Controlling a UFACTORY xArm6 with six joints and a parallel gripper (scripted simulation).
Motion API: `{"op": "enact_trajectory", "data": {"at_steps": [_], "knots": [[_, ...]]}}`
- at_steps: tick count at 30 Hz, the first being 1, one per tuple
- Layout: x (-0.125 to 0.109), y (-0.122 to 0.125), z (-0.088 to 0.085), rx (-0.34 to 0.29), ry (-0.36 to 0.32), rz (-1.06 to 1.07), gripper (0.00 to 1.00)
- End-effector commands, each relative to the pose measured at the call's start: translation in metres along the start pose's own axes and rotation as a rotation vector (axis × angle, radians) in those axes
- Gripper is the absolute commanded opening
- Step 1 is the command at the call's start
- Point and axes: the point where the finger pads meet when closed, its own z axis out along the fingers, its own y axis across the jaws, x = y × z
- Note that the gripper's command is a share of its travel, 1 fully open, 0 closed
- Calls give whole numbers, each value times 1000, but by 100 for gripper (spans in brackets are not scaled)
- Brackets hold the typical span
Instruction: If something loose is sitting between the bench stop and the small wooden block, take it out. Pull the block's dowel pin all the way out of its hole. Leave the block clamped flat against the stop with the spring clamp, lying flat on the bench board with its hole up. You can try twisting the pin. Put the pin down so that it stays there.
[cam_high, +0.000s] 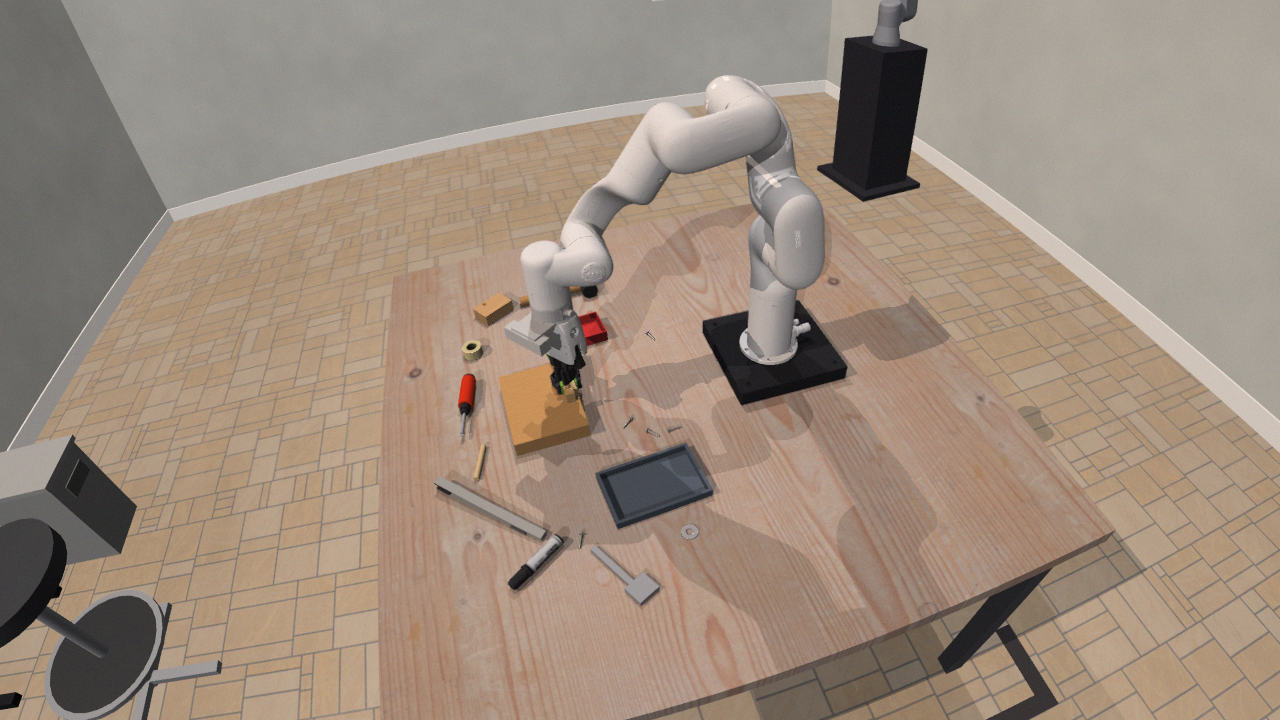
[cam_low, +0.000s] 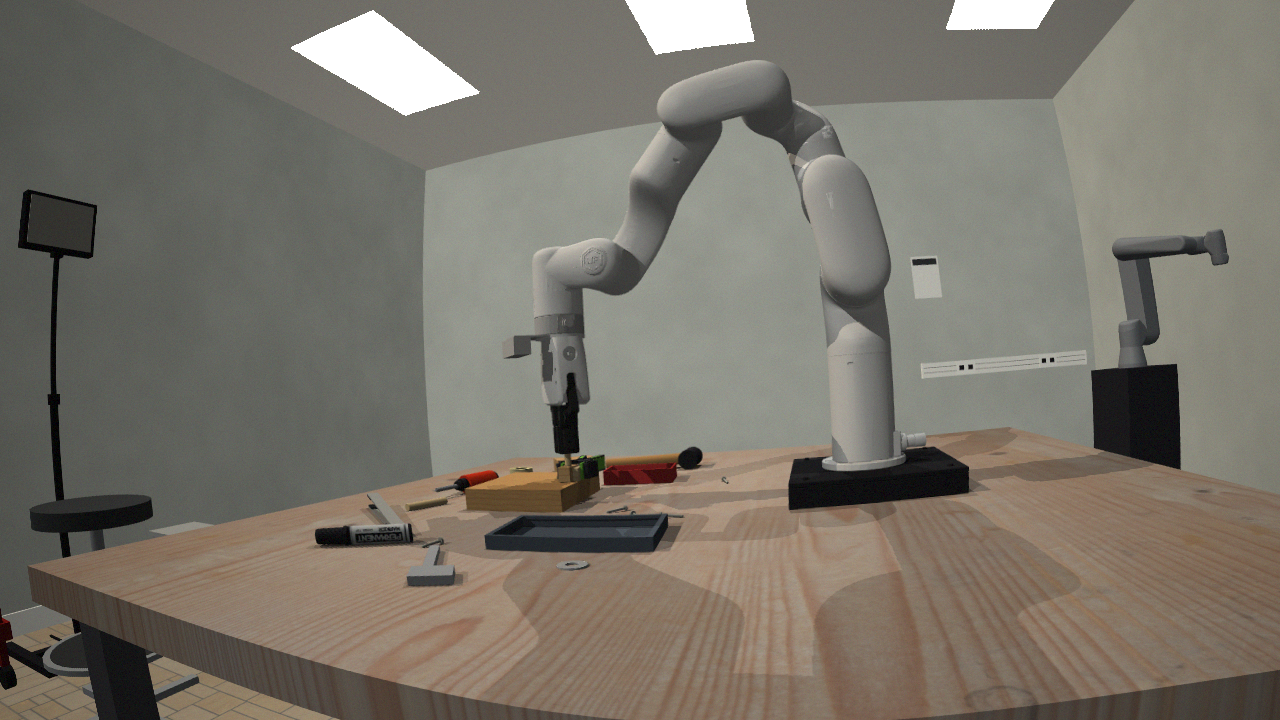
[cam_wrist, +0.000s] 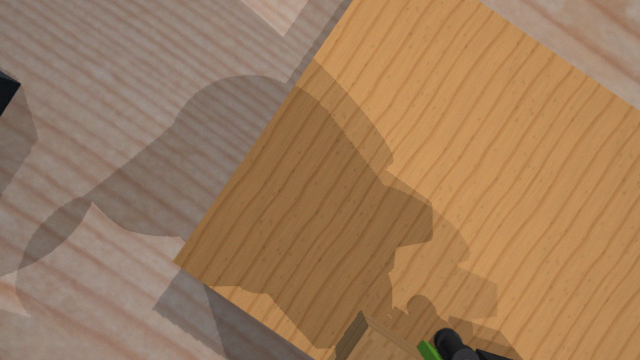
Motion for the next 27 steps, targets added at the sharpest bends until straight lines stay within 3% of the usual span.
{"op": "enact_trajectory", "data": {"at_steps": [1,12,27], "knots": [[1,1,-1,-2,4,-34,0],[1,1,-2,-2,4,-91,0],[1,1,-2,-2,4,1,0]]}}
